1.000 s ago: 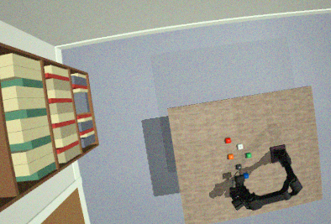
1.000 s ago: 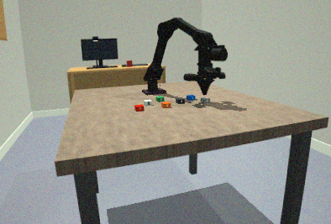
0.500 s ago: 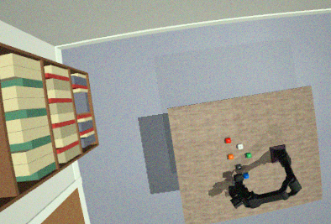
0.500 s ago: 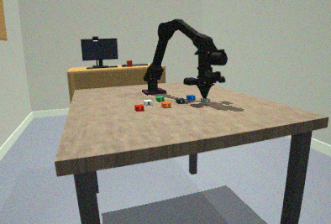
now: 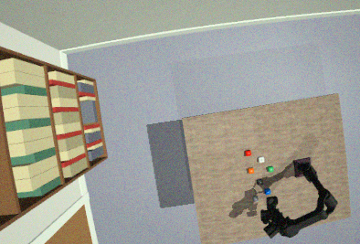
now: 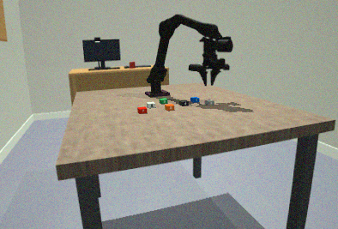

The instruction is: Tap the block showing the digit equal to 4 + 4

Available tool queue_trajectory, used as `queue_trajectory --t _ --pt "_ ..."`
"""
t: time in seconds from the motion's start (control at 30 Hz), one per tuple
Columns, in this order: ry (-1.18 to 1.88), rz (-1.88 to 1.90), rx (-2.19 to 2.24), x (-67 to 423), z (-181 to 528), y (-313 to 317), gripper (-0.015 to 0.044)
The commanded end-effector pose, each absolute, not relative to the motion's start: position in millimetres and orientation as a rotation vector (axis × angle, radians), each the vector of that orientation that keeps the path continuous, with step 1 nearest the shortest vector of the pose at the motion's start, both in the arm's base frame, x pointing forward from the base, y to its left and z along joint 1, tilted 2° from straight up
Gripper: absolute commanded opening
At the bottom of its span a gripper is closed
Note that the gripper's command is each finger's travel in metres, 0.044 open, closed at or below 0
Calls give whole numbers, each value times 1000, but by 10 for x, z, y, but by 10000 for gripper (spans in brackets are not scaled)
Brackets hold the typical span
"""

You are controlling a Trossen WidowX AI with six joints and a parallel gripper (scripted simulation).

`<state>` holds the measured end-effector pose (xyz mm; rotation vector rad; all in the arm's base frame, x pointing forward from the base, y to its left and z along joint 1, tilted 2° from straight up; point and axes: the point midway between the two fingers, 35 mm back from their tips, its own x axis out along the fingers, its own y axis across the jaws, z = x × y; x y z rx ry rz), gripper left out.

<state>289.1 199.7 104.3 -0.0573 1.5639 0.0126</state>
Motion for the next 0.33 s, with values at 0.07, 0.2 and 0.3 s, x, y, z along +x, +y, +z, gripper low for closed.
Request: queue_trajectory --t 0.07,0.2,0.3 --pt "1554 39 -61 2278 1465 2201 283" --pt "1554 39 -61 2278 1465 2201 387" --pt "1554 39 -61 2278 1465 2201 400"
